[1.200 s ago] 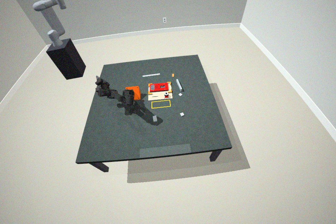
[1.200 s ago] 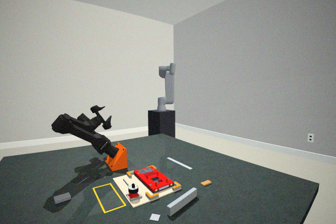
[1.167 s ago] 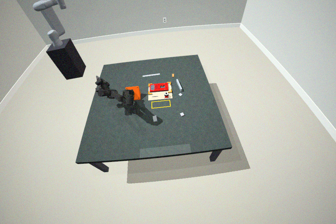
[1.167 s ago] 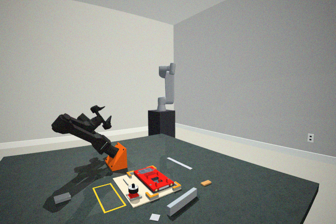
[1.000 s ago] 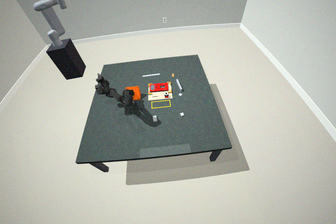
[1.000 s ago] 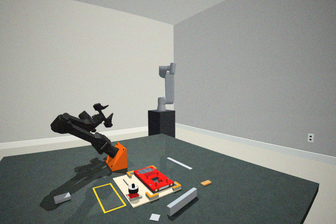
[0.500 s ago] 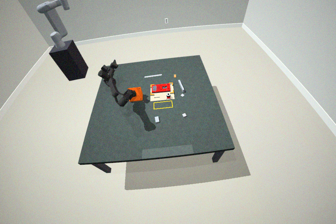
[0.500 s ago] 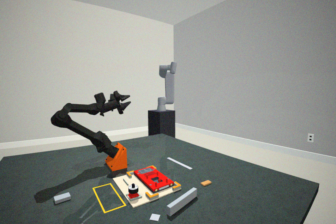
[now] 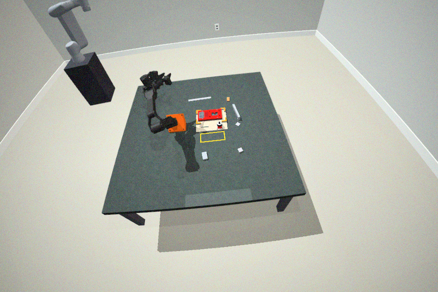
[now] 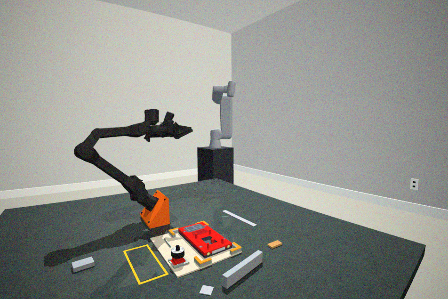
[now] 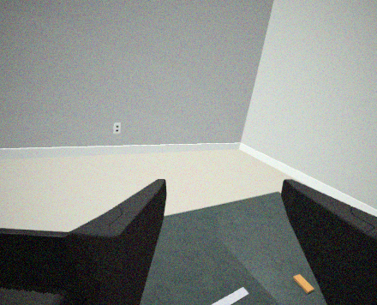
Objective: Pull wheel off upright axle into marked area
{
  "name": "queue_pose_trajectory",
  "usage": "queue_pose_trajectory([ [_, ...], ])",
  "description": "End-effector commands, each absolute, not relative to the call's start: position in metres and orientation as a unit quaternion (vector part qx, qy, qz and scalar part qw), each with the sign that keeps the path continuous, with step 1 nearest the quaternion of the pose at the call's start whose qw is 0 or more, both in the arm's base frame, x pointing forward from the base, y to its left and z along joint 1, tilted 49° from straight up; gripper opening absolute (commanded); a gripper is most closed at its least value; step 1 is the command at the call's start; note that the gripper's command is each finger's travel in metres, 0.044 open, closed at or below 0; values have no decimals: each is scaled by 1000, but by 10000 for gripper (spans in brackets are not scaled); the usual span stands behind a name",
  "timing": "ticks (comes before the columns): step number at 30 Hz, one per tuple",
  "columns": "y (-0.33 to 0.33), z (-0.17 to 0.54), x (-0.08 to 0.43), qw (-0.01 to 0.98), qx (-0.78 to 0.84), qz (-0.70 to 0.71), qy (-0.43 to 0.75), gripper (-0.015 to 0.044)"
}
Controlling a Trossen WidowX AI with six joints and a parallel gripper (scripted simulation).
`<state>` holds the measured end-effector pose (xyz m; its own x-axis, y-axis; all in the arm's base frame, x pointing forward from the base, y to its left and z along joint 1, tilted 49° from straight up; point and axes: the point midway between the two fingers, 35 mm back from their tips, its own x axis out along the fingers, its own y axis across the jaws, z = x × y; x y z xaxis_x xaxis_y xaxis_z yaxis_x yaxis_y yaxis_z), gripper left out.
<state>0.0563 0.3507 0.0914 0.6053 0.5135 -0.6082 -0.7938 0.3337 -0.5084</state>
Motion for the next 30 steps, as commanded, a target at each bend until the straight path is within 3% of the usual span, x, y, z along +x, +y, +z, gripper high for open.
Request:
queue_pose_trajectory([
  [1,343,85,108,844,-350,316,254,300],
  [6,319,78,169,884,-266,194,333,300],
  [17,264,74,254,905,-115,-28,410,300],
  [30,136,73,345,823,113,-390,398,300],
])
